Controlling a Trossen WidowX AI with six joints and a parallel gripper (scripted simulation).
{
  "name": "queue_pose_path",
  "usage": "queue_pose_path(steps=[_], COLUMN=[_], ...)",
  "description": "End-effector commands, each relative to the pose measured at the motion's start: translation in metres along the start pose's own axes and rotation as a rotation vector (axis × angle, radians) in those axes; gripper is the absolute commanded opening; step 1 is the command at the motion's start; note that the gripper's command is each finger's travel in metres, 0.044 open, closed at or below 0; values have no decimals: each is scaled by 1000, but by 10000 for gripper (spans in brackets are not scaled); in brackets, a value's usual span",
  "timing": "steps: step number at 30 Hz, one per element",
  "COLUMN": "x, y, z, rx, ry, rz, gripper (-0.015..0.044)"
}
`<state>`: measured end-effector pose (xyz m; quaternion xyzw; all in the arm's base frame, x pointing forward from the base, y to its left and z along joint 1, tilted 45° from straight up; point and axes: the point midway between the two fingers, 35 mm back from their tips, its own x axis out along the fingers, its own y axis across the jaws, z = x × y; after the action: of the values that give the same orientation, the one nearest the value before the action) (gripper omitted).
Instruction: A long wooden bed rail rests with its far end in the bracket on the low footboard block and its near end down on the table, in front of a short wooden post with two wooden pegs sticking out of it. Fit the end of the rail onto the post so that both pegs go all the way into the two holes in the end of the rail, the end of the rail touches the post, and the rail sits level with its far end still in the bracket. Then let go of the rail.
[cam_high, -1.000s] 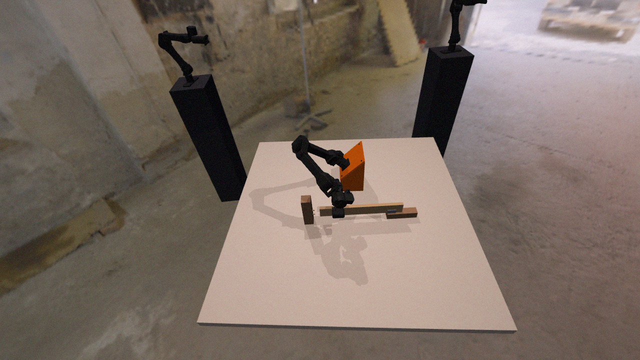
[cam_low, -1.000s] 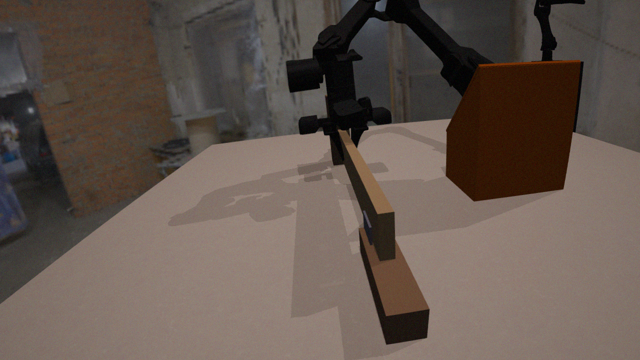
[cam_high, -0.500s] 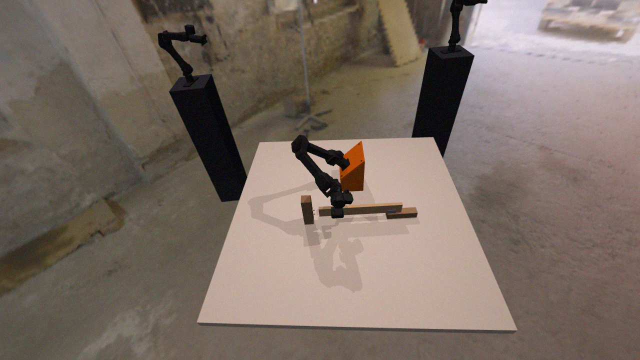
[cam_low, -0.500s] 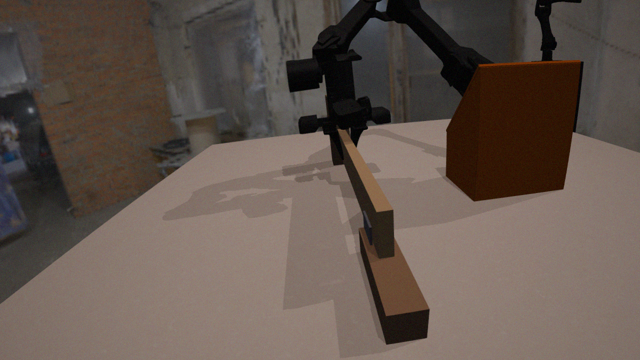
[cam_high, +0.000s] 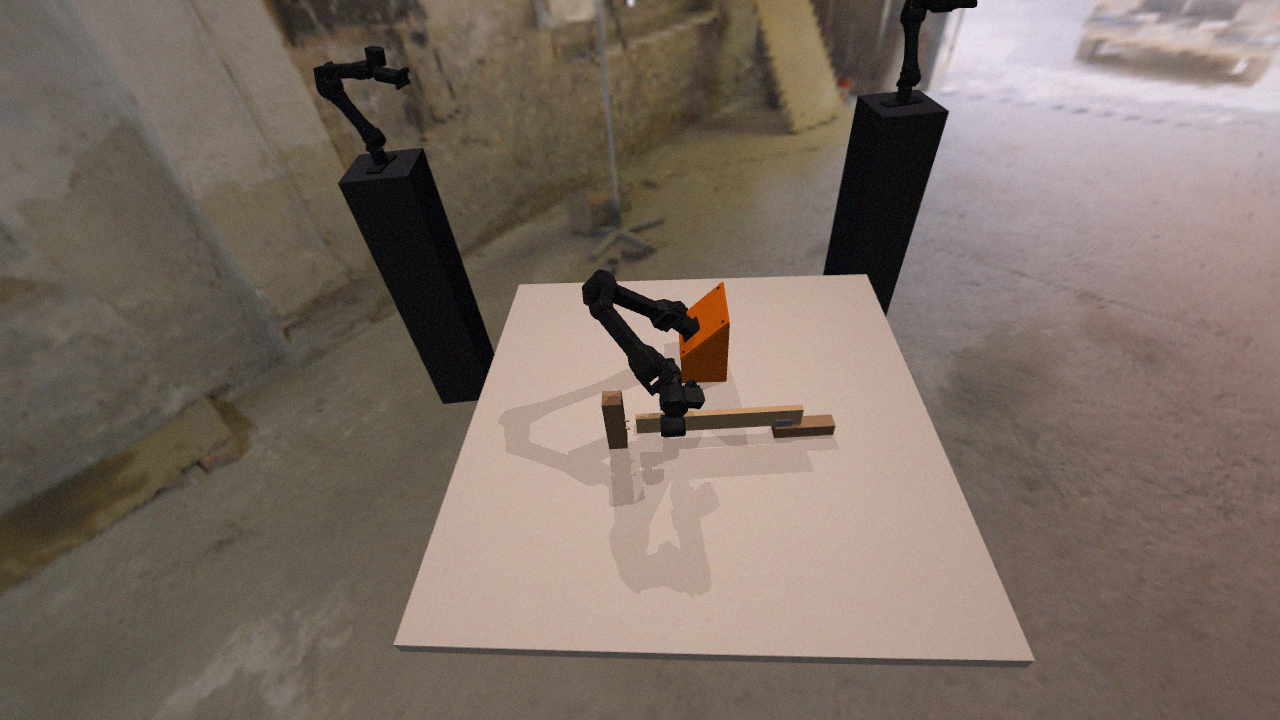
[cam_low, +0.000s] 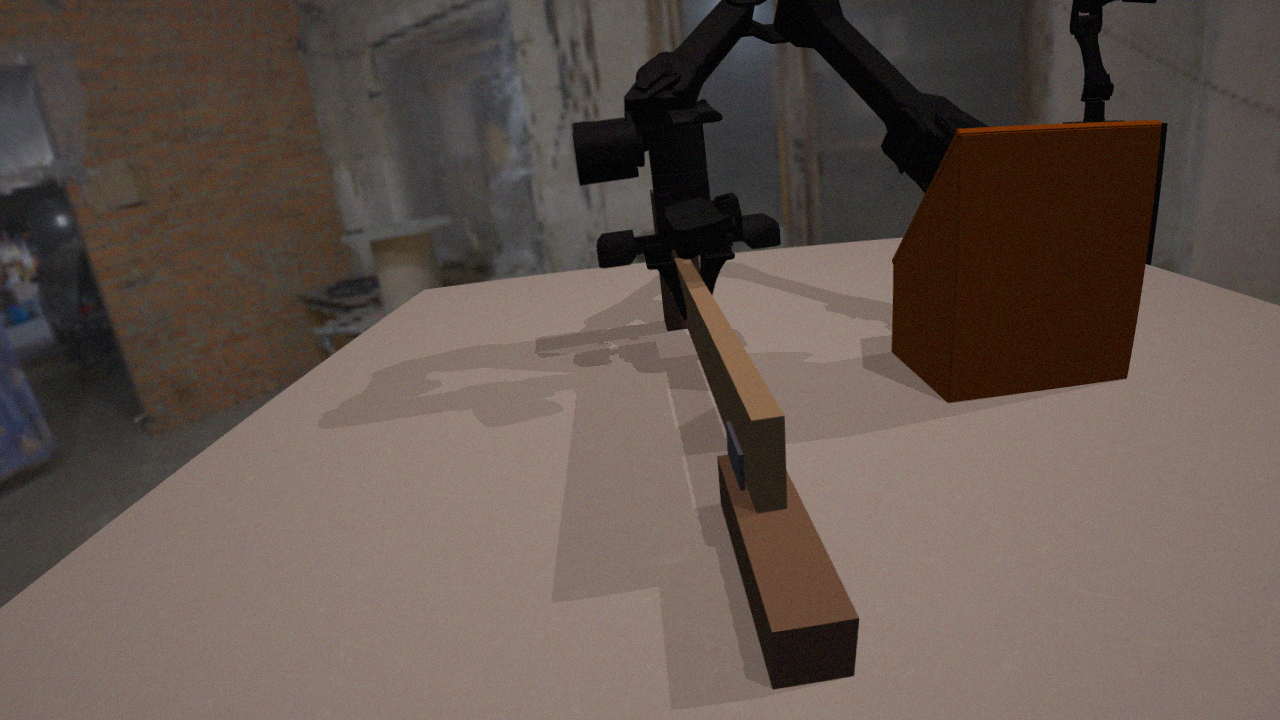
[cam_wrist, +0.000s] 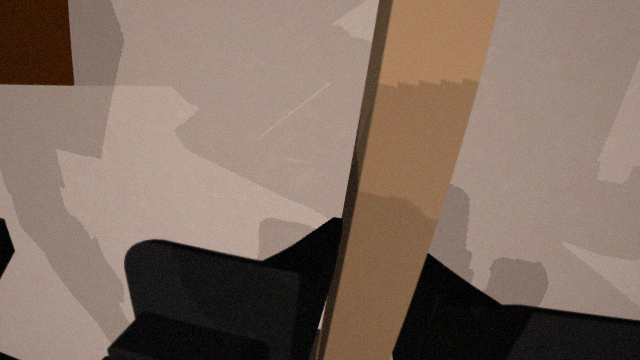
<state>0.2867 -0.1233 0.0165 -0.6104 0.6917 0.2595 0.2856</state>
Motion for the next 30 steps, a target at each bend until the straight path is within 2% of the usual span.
queue_pose_path(steps=[1,30], x=[-2,-4], y=[-1,-1], z=[-3,-12], rx=[1,1], ry=[0,0], rz=[-8,-8], gripper=[0,0])
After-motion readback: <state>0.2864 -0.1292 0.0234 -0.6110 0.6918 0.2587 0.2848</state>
